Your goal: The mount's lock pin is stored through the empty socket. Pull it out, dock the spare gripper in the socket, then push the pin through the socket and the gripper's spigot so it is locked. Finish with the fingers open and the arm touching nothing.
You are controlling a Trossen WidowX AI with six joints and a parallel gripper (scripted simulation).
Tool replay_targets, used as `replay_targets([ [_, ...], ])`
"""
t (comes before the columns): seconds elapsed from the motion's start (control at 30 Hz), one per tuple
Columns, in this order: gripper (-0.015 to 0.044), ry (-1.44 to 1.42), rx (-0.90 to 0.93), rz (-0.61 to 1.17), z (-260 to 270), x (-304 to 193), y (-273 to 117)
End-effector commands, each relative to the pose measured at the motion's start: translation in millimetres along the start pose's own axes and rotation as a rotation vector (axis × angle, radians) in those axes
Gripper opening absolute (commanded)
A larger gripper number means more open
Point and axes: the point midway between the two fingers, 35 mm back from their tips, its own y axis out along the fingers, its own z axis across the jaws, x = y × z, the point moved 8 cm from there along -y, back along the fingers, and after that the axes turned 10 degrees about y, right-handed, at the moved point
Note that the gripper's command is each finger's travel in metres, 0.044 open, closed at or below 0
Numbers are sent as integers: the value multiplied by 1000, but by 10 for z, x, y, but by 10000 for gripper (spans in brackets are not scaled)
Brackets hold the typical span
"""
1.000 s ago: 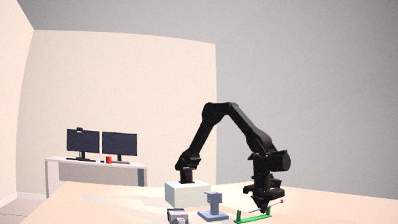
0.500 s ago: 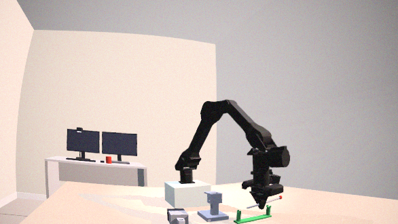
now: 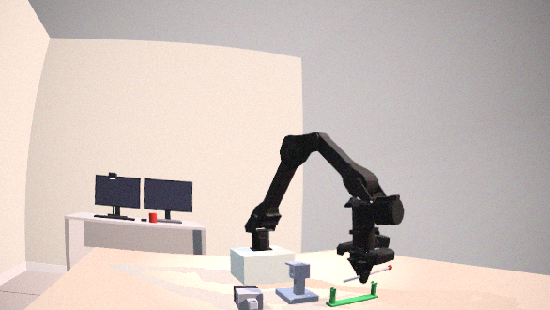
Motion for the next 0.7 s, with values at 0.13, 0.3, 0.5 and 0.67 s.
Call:
replay_targets([
  [0.13,0,-3,0,2,-71,-180,-71],
  [0.3,0,-4,0,3,-121,-324,-131],
  [0.5,0,-6,-1,5,-171,-493,-200],
  [0.67,0,-7,-1,5,-176,-514,-187],
])
